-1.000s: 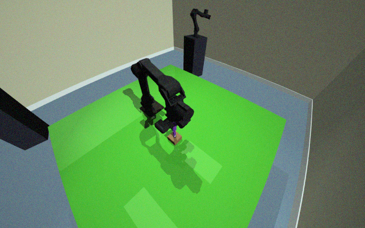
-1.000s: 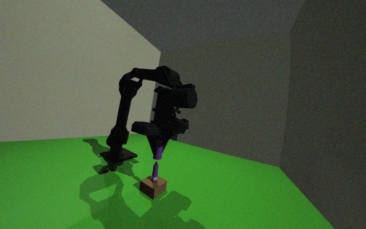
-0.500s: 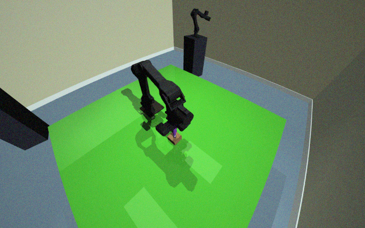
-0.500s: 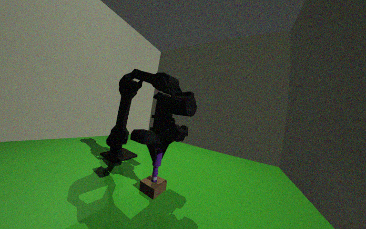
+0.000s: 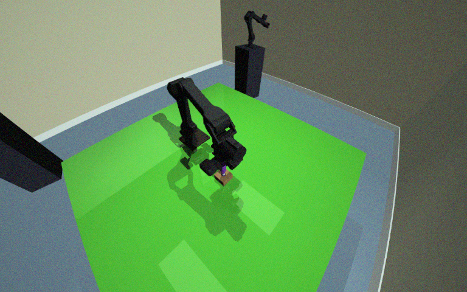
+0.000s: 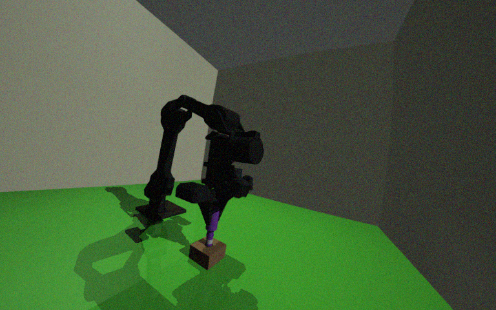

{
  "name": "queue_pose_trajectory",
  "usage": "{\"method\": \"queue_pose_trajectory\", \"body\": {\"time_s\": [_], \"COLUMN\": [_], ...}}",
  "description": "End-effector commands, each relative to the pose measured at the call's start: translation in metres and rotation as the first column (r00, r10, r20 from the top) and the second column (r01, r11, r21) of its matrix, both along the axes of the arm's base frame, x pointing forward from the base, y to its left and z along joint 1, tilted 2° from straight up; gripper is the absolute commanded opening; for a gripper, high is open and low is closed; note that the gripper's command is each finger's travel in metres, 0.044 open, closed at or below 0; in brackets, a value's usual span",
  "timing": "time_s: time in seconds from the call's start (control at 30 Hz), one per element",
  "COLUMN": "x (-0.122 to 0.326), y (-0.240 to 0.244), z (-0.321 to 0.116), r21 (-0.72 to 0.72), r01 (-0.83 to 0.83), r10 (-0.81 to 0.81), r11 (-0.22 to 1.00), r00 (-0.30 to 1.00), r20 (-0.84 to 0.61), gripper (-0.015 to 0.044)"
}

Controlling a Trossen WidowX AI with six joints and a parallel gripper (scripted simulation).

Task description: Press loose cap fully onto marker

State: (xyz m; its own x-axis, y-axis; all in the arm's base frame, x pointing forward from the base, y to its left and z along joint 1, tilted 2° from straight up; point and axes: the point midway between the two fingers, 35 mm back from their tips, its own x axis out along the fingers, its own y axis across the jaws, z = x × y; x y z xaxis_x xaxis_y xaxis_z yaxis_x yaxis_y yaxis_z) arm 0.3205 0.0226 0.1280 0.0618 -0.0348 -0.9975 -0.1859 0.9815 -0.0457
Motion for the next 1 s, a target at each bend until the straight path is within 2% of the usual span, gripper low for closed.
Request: {"method": "queue_pose_trajectory", "body": {"time_s": [0.0, 0.1, 0.67, 0.97], "x": [0.0, 0.0, 0.001, -0.003], "y": [-0.001, -0.001, -0.001, 0.002], "z": [-0.014, -0.015, -0.014, 0.061], "r21": [-0.003, -0.003, -0.001, 0.0], "r01": [-0.001, -0.001, 0.001, 0.001], "r10": [0.001, 0.001, -0.001, -0.001], "r11": [1.0, 1.0, 1.0, 1.0], "r00": [1.0, 1.0, 1.0, 1.0], "r20": [-0.018, -0.018, -0.02, -0.02], "gripper": [0.0, 0.0, 0.044, 0.044]}}
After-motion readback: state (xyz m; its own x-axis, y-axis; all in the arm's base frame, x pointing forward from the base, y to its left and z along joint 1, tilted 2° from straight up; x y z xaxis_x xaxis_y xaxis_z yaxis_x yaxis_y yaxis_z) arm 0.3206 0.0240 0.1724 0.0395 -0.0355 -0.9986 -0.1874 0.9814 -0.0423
